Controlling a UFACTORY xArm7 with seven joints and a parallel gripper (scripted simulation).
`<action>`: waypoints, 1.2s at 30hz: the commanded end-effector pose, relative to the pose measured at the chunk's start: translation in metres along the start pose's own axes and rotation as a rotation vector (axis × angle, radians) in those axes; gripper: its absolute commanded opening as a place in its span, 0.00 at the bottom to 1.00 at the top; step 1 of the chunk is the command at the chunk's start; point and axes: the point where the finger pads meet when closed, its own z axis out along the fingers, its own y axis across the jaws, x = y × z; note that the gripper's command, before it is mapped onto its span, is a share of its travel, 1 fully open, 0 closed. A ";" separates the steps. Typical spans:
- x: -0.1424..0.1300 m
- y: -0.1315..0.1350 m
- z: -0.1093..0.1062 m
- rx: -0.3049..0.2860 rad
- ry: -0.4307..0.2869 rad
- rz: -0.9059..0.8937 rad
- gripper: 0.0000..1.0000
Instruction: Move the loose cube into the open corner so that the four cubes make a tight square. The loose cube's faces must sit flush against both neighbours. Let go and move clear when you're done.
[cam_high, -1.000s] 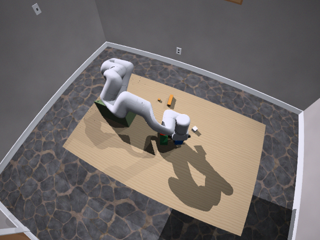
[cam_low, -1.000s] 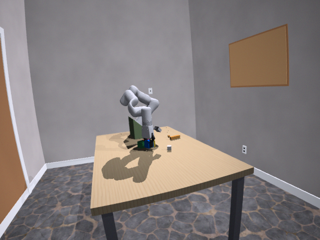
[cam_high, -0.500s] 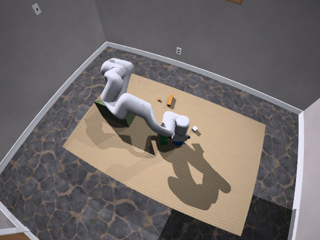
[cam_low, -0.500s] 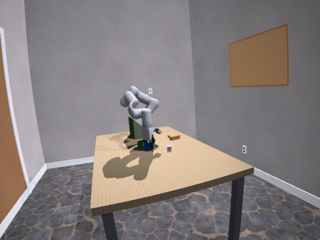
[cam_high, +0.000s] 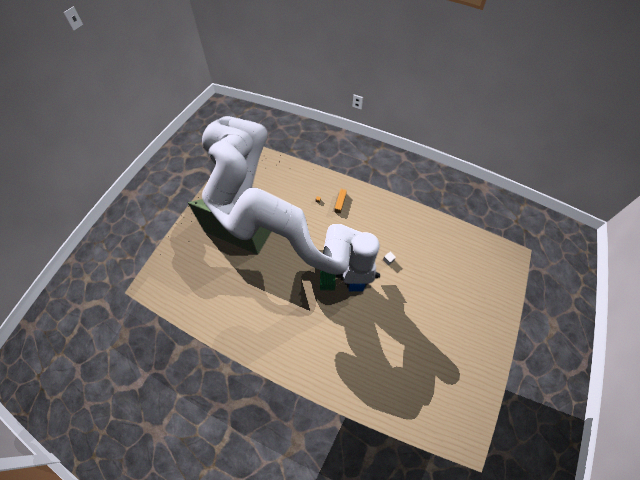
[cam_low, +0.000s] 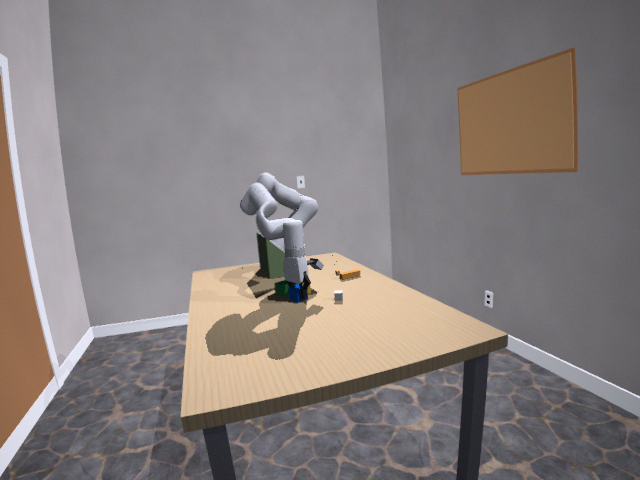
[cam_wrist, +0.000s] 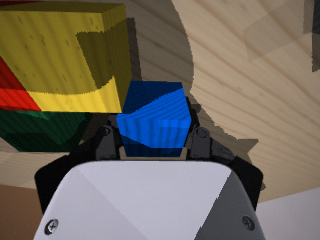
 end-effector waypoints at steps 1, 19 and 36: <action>-0.001 0.001 -0.002 -0.004 -0.003 0.000 0.00; -0.001 0.001 -0.002 -0.004 -0.003 0.000 0.84; -0.001 0.001 -0.002 -0.004 -0.003 0.000 0.84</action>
